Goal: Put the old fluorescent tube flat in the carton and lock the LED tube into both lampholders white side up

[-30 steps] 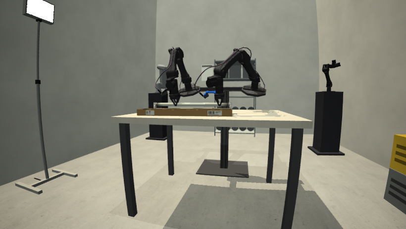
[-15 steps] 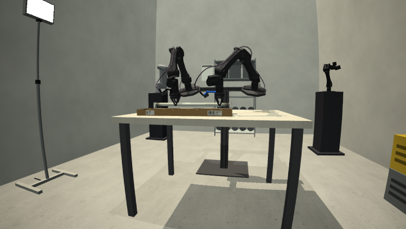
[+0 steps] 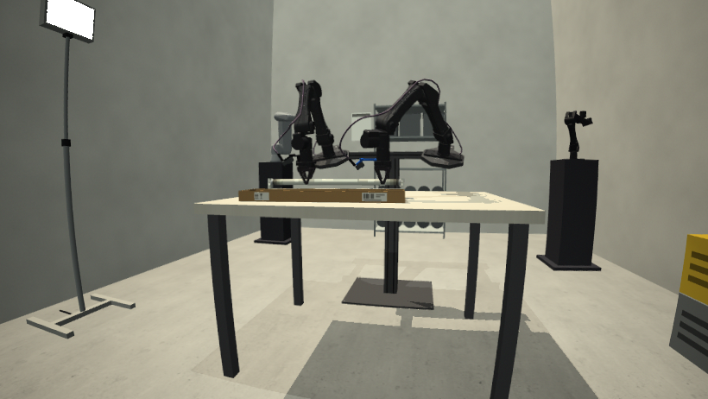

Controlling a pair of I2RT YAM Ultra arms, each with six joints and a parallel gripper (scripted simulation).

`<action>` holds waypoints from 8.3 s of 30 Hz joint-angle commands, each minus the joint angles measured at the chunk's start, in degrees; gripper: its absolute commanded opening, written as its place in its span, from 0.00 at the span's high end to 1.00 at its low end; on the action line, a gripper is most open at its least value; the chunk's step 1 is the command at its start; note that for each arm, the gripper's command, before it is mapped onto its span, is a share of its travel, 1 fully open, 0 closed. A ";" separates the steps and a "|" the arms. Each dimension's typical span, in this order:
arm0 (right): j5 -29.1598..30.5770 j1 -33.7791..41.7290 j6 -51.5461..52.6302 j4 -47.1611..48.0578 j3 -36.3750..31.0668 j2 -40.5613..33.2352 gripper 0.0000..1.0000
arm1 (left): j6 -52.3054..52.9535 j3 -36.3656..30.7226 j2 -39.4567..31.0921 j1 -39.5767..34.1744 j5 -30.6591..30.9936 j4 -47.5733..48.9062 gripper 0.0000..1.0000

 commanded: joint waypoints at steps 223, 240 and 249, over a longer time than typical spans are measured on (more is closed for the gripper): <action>1.16 1.28 2.98 -32.06 26.31 5.41 0.51 | 1.63 27.32 4.80 3.62 10.23 -30.13 0.51; 1.12 -0.02 1.62 -25.73 21.11 8.71 0.51 | 2.01 20.97 5.56 2.95 10.20 -22.50 0.51; 0.96 -0.25 1.20 -20.03 17.64 10.18 0.51 | 2.37 17.22 8.37 4.41 10.15 -17.49 0.51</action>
